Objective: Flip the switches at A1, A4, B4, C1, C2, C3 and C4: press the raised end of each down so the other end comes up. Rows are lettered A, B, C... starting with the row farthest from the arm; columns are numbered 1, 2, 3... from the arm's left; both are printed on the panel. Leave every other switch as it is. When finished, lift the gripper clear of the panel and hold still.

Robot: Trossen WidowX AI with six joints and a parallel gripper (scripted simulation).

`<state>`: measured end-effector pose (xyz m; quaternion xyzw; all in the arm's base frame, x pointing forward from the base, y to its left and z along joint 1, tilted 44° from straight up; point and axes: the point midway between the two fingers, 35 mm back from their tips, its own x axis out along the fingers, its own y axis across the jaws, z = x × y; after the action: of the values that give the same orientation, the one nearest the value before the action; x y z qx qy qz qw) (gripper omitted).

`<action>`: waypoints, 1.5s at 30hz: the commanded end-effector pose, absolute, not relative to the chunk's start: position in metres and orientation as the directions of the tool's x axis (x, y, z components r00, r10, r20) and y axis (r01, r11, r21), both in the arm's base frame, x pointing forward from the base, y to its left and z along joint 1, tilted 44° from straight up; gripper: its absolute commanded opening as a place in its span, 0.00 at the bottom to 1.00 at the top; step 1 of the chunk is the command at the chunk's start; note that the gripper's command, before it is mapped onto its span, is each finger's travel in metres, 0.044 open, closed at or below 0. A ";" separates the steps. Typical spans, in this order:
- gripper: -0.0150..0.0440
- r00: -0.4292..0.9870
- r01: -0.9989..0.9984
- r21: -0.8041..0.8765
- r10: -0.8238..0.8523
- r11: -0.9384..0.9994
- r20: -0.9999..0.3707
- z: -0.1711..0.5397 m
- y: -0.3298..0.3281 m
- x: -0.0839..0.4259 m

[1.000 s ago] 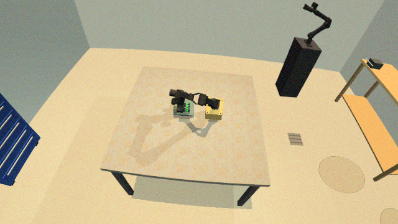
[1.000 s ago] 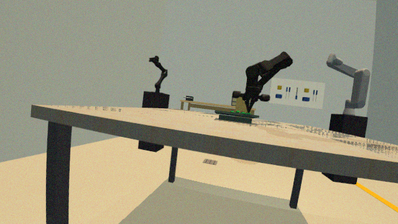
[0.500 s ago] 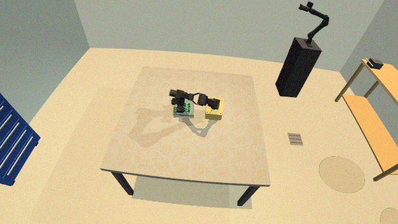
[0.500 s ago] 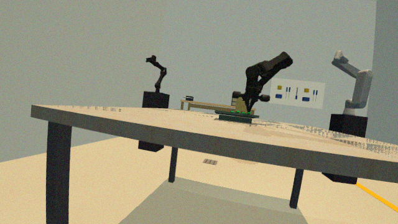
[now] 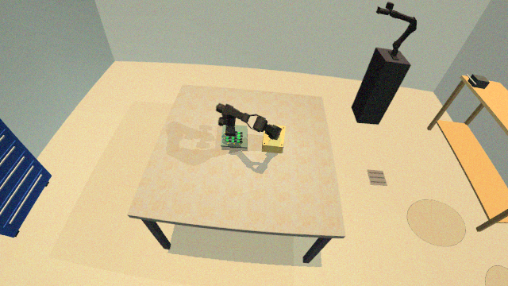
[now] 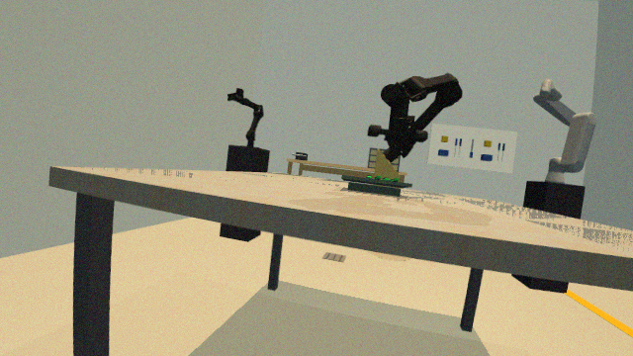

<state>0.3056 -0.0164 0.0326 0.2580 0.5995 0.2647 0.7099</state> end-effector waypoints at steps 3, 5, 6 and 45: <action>0.25 0.136 -0.051 0.682 0.682 0.729 -0.719 -0.015 -0.067 0.306; 0.25 0.136 -0.051 0.683 0.682 0.729 -0.718 -0.016 -0.069 0.306; 0.25 0.136 -0.051 0.683 0.682 0.729 -0.718 -0.016 -0.069 0.306; 0.25 0.162 -0.052 0.684 0.682 0.727 -0.713 -0.059 -0.028 0.313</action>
<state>0.3166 -0.0331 -0.0540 0.2593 0.5902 0.2552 0.7206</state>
